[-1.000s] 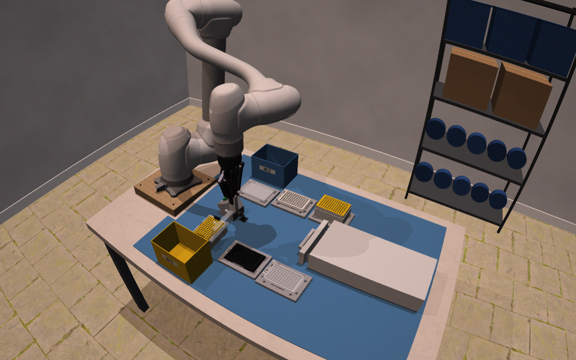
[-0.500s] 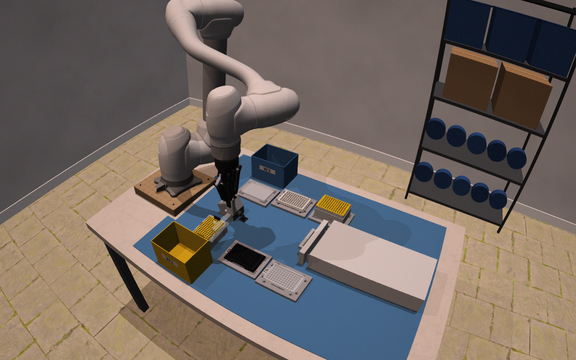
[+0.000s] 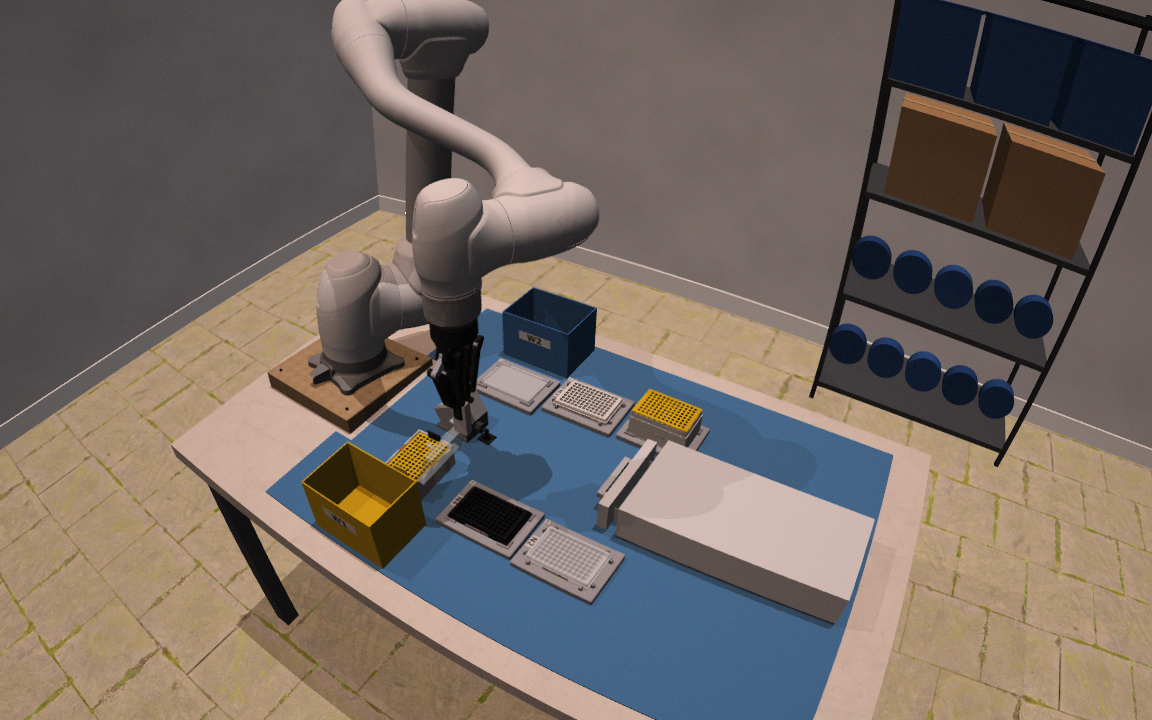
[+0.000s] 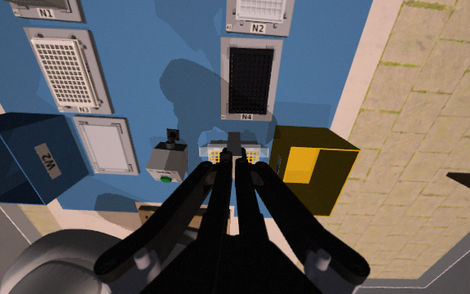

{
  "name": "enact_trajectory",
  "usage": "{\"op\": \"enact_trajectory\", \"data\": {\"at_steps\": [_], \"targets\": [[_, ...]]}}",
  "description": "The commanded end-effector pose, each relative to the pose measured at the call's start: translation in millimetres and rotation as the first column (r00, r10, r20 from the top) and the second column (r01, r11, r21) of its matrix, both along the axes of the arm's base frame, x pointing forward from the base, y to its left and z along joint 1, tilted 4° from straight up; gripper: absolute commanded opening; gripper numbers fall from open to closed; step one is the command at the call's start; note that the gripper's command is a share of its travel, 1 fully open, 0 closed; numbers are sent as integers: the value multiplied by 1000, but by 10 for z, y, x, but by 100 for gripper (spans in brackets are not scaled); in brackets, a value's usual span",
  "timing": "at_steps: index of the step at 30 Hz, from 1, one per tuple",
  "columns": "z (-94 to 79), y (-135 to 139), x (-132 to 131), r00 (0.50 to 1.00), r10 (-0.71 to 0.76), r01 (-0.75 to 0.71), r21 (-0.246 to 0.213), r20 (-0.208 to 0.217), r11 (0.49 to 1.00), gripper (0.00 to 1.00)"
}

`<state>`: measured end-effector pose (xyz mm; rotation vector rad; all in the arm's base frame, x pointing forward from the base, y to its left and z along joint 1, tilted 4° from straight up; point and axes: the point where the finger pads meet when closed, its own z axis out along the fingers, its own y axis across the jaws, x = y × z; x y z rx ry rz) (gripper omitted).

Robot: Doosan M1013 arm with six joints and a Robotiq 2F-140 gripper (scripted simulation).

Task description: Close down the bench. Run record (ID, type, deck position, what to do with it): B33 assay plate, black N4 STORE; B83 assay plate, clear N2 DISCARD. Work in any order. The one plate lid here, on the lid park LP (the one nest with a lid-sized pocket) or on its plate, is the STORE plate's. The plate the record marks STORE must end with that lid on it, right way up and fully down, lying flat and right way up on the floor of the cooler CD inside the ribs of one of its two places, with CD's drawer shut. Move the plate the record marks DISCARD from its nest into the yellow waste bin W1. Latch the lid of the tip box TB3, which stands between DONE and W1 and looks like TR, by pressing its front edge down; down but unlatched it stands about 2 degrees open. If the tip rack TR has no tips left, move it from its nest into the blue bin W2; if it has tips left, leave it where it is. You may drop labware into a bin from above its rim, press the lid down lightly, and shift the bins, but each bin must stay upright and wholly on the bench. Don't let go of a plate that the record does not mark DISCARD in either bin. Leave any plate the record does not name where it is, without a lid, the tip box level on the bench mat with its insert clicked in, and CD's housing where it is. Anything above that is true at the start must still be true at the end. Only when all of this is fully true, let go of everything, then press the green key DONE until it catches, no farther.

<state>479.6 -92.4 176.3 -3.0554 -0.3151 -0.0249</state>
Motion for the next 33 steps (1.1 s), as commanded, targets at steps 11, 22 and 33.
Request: {"op": "enact_trajectory", "data": {"at_steps": [11, 22, 33], "targets": [[-207, 15, 2, 1000, 0, 0, 0, 0, 1000, 0], [-373, 27, 4, 1000, 0, 0, 0, 0, 1000, 0], [-523, 37, 5, 1000, 0, 0, 0, 0, 1000, 0]]}}
